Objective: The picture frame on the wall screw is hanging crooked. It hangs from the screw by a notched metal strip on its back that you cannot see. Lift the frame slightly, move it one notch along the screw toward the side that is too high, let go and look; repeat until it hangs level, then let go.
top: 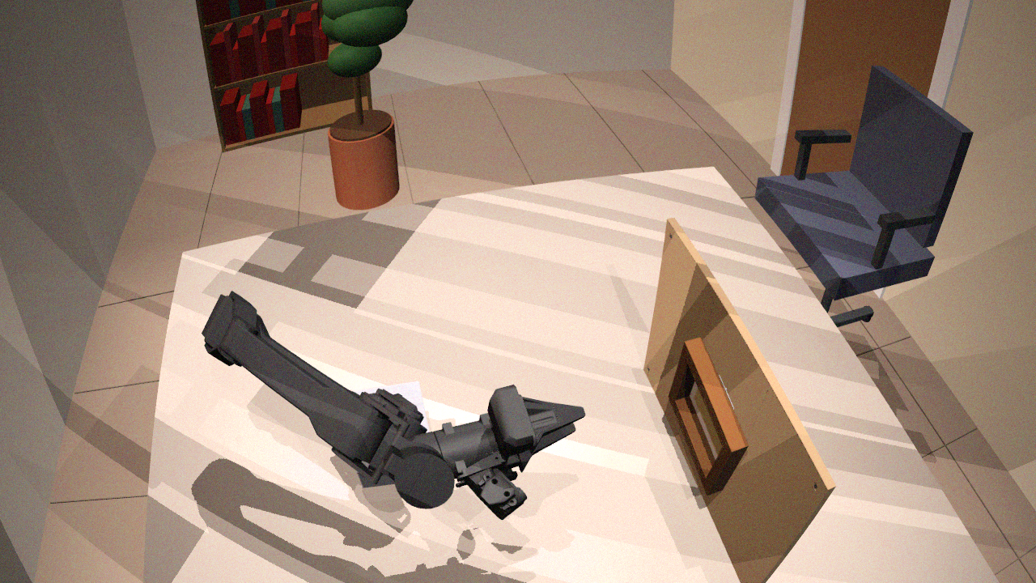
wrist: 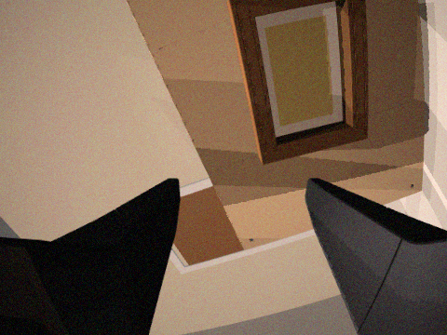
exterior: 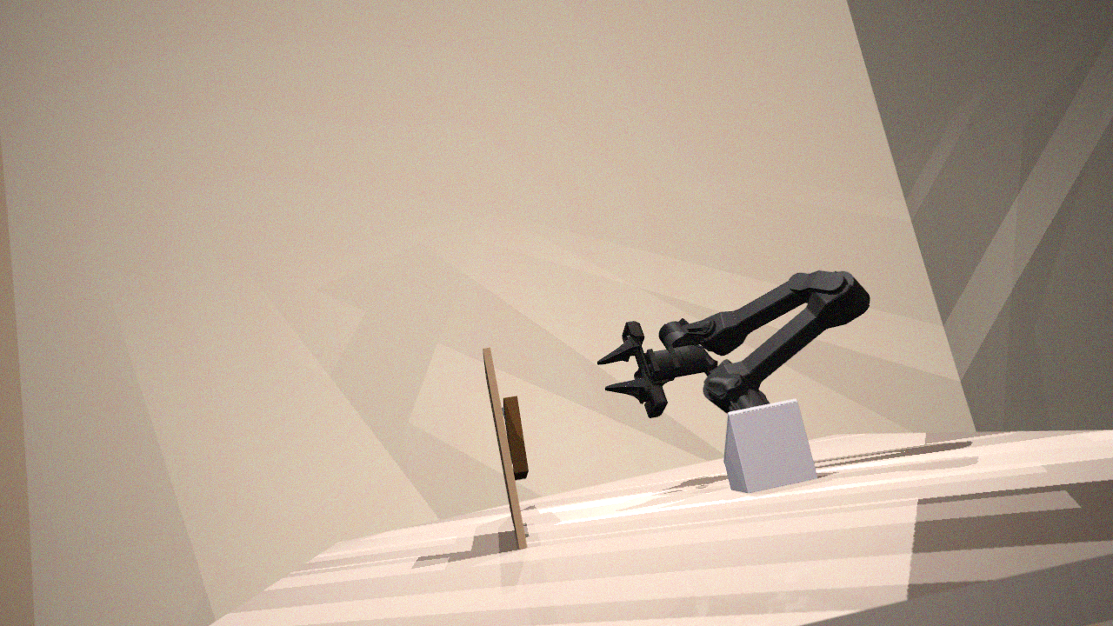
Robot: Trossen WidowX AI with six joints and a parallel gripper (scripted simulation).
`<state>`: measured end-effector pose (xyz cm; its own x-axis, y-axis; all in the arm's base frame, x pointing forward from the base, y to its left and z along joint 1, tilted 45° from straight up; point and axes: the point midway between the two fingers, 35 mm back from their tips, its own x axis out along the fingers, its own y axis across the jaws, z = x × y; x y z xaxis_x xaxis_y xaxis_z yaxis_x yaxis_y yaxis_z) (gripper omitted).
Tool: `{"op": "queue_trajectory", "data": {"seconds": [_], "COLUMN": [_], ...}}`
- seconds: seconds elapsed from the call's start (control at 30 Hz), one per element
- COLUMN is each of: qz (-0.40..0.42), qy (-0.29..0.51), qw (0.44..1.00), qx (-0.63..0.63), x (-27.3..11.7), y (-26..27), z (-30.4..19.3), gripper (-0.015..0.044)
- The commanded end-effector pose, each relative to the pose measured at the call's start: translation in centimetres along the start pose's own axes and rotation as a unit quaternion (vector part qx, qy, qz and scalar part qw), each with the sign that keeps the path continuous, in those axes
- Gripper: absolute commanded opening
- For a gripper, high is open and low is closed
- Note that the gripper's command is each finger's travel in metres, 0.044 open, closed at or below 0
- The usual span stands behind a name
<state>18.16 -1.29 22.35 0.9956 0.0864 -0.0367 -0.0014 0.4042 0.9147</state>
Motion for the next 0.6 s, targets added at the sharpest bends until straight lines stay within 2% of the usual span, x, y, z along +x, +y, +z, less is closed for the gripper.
{"op": "queue_trajectory", "data": {"seconds": [0.0,0.33,0.57], "qz": [0.0,0.003,0.004], "qy": [0.0,-0.034,-0.04], "qw": [1.0,0.994,0.992], "qx": [-0.002,-0.109,-0.123], "x": [0.1,6.3,7.0], "y": [0.0,-3.0,-3.4], "z": [0.1,0.9,0.5], "gripper": [0.026,0.026,0.026]}}
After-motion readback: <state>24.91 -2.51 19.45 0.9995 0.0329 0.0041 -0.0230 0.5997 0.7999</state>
